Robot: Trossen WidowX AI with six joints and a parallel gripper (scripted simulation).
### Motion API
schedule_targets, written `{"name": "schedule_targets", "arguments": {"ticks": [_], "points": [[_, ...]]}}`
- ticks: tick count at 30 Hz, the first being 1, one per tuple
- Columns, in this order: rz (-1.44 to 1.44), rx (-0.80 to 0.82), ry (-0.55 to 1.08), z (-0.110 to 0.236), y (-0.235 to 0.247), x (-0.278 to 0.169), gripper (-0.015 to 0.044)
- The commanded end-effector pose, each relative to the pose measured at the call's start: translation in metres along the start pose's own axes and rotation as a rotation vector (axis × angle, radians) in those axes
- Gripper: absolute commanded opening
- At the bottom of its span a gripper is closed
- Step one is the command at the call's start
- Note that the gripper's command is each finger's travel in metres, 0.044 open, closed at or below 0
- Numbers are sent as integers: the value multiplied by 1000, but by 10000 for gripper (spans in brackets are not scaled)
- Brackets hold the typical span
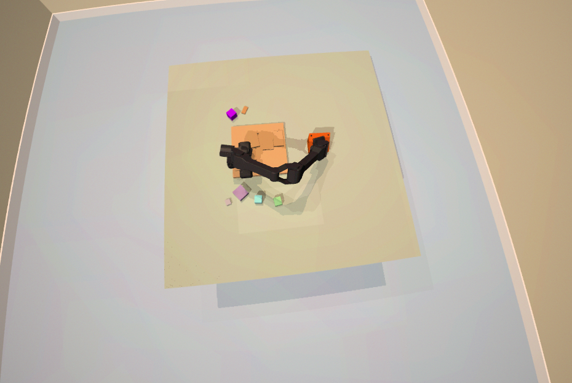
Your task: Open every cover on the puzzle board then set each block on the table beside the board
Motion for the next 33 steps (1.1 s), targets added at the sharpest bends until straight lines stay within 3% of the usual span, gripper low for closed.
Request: {"name": "schedule_targets", "arguments": {"ticks": [1, 33], "points": [[-2, 5, -1, 0, 1, 4, 0], [-2, 2, -2, 34, 0, 14, 0]]}}
Point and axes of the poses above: the point midway between the two fingers, 35 mm back from their tips, its own z axis back along the fingers, its own y axis across the jaws, x = y × z, the point moved 2 cm from there along z, back along the fingers, and after that the axes turned 5 degrees about -z, right-handed, at the moved point
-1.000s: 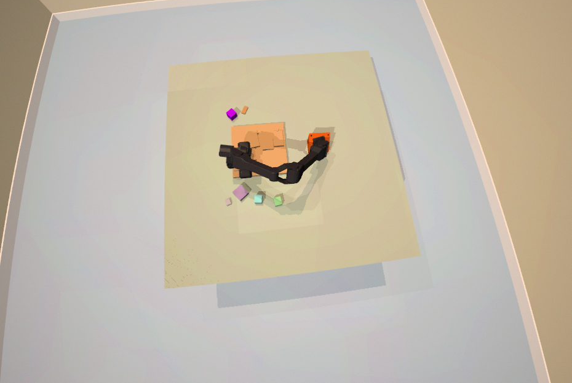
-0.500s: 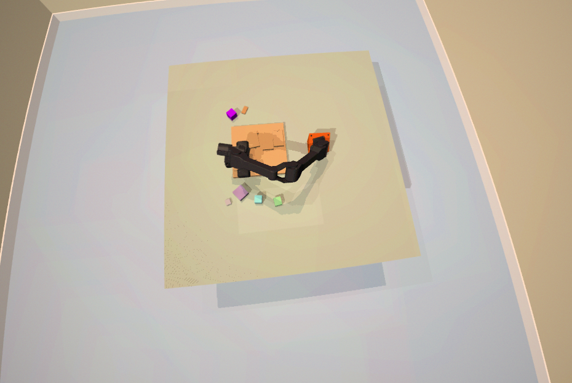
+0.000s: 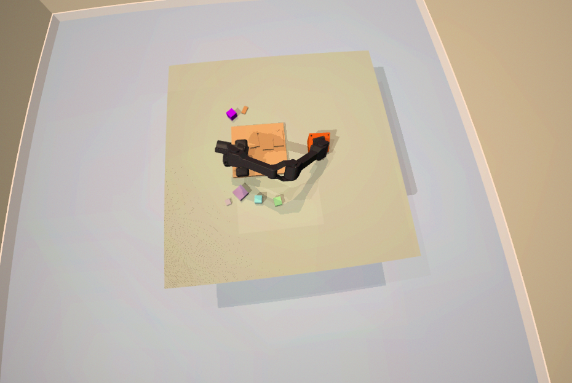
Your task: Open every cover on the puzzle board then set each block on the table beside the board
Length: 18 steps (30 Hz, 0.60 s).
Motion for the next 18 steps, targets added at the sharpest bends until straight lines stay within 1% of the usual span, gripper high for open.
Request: {"name": "schedule_targets", "arguments": {"ticks": [1, 9, 10, 18], "points": [[4, -5, 0, 5, 0, 1, 0], [4, -5, 0, 15, 0, 2, 0], [6, -1, 0, 12, -1, 1, 0], [298, -17, -2, 18, -40, -13, 0]]}}
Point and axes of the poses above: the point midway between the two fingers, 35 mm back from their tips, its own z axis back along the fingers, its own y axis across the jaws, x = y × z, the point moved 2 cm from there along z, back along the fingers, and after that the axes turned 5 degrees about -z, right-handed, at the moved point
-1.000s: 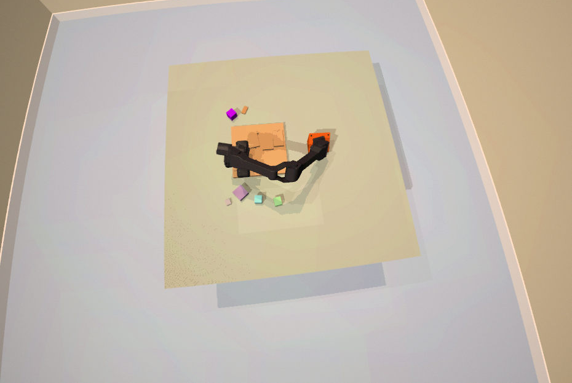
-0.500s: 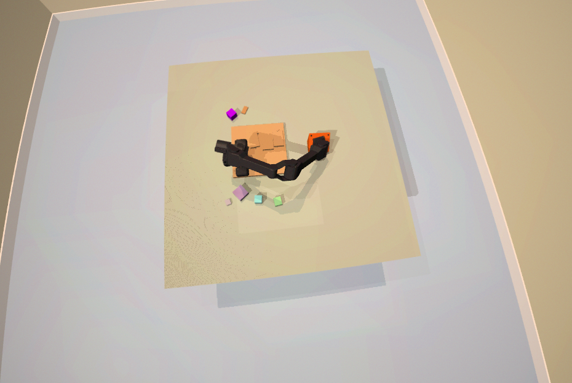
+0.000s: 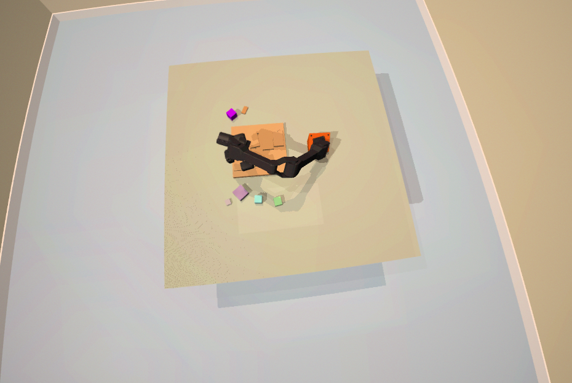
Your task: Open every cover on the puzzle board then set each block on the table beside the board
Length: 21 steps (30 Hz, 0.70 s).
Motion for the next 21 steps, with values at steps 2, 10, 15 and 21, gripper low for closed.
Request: {"name": "schedule_targets", "arguments": {"ticks": [2, 10, 15, 21], "points": [[165, -11, 3, 3, -22, -15, 0], [497, -18, 9, 8, -55, -46, 0], [714, -18, 13, 10, -74, -67, 0], [979, -11, 16, 12, -93, -95, 0]]}}
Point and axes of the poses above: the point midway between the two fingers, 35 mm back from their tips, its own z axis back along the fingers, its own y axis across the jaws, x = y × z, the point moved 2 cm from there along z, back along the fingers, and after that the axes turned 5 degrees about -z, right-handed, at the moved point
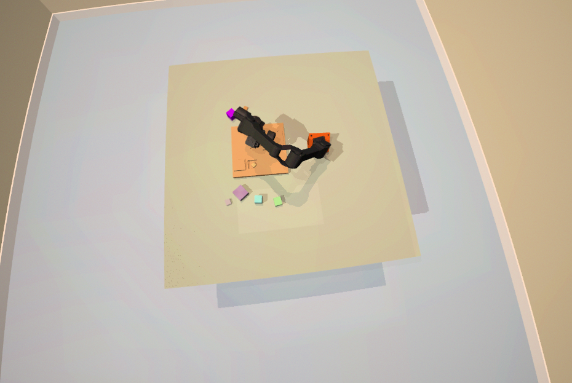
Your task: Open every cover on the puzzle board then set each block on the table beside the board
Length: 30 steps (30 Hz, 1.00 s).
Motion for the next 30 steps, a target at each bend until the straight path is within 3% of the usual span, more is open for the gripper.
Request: {"name": "schedule_targets", "arguments": {"ticks": [1, 9, 30], "points": [[149, 6, 2, -1, 6, -19, 0], [474, 13, -10, -2, 23, -55, 0], [481, 13, -10, -2, 23, -56, 0]]}}
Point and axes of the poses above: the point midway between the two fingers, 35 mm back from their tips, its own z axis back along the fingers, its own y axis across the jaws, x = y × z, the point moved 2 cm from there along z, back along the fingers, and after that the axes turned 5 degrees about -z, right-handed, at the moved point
